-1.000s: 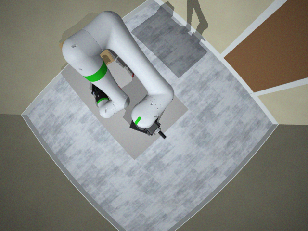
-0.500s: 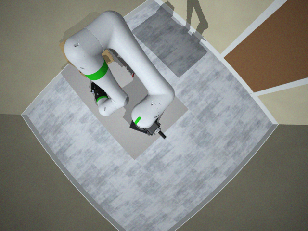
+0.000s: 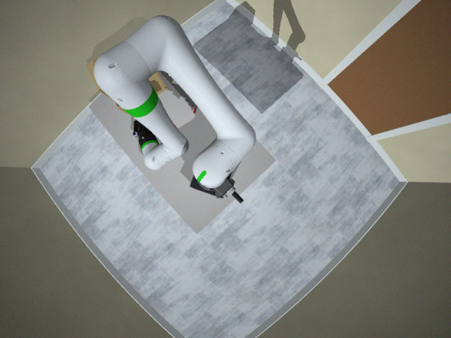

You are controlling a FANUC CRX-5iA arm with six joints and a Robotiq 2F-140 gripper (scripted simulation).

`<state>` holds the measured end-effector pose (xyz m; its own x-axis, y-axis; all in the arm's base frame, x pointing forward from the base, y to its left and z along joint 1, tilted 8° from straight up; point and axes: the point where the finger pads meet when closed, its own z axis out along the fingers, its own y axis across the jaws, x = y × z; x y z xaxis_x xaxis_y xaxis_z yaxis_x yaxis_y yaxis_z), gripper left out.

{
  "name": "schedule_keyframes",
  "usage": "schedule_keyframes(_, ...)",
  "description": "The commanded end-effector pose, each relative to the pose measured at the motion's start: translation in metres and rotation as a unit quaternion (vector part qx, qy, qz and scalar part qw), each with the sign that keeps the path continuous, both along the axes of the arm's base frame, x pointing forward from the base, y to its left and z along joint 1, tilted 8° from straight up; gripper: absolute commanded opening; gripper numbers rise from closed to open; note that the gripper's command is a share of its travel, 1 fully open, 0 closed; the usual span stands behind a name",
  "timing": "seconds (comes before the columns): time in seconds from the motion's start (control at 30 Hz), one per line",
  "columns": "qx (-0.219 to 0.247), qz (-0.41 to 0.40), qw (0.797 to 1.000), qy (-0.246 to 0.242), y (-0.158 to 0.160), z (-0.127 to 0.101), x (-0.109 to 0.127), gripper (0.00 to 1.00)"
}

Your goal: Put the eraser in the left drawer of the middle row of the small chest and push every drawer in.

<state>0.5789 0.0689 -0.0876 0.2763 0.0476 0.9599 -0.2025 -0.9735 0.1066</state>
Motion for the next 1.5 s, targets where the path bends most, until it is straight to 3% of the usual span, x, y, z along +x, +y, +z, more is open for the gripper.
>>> schedule_keyframes(0.0,0.0,0.0,1.0,0.0,0.0,0.0,0.0,0.0)
schedule_keyframes(0.77,0.0,0.0,1.0,0.0,-0.001,0.0,0.004,0.0)
schedule_keyframes(1.47,0.0,0.0,1.0,0.0,-0.005,0.002,0.026,0.0)
